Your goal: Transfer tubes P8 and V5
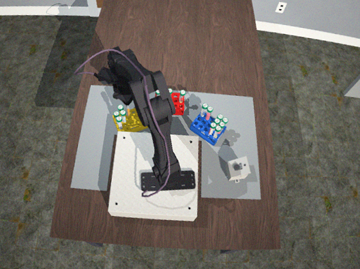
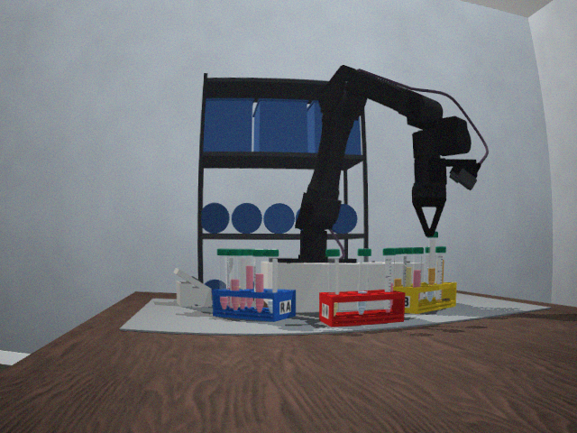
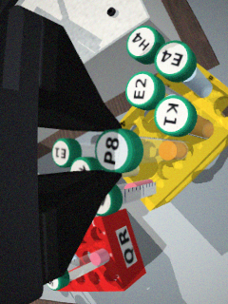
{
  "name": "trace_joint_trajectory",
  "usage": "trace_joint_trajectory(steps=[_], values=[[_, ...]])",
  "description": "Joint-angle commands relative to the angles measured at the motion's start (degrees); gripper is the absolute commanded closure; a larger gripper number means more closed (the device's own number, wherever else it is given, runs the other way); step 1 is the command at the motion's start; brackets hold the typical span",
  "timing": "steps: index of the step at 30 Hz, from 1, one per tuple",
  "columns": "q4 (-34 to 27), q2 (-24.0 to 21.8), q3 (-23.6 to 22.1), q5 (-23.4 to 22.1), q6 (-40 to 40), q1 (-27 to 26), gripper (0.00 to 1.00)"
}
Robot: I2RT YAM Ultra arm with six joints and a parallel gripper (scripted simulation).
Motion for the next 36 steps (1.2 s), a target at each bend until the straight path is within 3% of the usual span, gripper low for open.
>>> trace_joint_trajectory(steps=[1, 9, 10, 14, 36], values=[[1.12, 0.55, -1.29, -0.04, -0.32, -0.35, 1.00], [1.77, 0.56, -1.79, -0.04, -0.33, -0.39, 1.00], [1.73, 0.67, 0.31, -0.03, -0.33, -0.40, 1.00], [2.32, 0.96, -2.27, -0.04, -0.32, -0.42, 1.00], [4.54, 1.38, -4.08, -0.05, -0.28, -0.38, 1.00]])
